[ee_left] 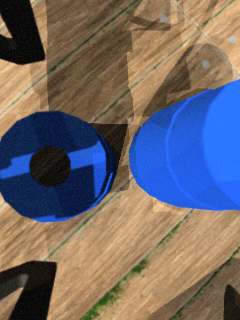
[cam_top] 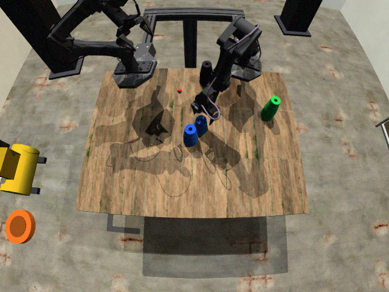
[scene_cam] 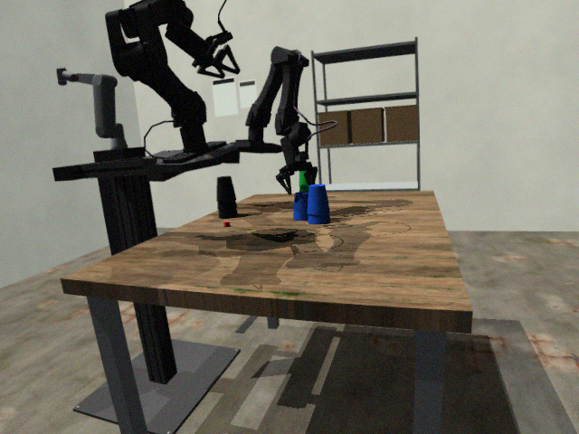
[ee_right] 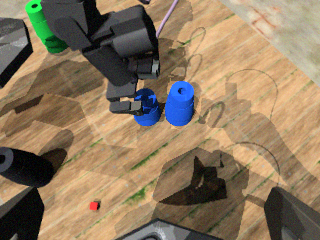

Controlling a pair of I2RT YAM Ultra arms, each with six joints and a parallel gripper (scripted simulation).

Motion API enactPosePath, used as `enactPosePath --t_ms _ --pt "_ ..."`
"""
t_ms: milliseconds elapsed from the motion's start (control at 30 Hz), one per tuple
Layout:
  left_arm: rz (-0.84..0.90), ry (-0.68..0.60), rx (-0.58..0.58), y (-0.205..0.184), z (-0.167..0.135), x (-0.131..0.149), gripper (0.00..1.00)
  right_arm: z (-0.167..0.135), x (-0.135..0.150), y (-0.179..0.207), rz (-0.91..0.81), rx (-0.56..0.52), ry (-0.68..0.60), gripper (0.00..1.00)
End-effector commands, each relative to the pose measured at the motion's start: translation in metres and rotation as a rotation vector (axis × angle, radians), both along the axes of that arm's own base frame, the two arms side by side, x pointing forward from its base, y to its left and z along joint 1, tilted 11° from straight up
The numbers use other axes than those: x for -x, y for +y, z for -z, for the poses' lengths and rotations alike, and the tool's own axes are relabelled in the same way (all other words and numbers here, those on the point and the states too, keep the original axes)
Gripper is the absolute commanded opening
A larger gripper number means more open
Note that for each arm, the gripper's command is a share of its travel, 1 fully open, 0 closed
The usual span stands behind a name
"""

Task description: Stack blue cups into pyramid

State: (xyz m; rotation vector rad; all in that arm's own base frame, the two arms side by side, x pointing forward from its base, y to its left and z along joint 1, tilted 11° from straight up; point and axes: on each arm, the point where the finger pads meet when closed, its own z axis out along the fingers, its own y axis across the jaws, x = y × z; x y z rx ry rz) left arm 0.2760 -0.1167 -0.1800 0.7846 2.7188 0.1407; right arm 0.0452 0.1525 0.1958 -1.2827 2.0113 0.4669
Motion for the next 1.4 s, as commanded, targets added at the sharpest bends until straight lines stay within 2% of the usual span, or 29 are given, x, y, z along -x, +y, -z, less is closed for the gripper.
enactPosePath --t_ms 0,67,300,433,500,867,1367 --pt "0.006 -0.002 -0.004 -0.004 -0.025 0.008 1.0 -0.006 -0.003 -0.002 0.007 -0.009 -0.016 1.0" --pt "0.006 -0.003 -0.004 -0.004 -0.034 0.011 1.0 -0.006 -0.003 -0.002 0.007 -0.009 -0.016 1.0" --pt "-0.036 0.072 -0.037 -0.005 -0.039 0.012 1.0 -0.006 -0.003 -0.002 0.007 -0.009 -0.016 1.0" --pt "-0.073 0.093 -0.04 -0.019 -0.056 -0.008 1.0 -0.006 -0.003 -0.002 0.007 -0.009 -0.016 1.0" --pt "-0.073 0.093 -0.04 -0.019 -0.056 -0.008 1.0 -0.006 -0.003 -0.002 0.007 -0.009 -0.016 1.0" --pt "-0.102 0.069 -0.009 -0.047 -0.075 -0.047 1.0 -0.006 -0.003 -0.002 0.007 -0.009 -0.016 1.0" --pt "-0.1 0.069 -0.008 -0.044 -0.076 -0.047 1.0 -0.006 -0.003 -0.002 0.007 -0.009 -0.016 1.0"
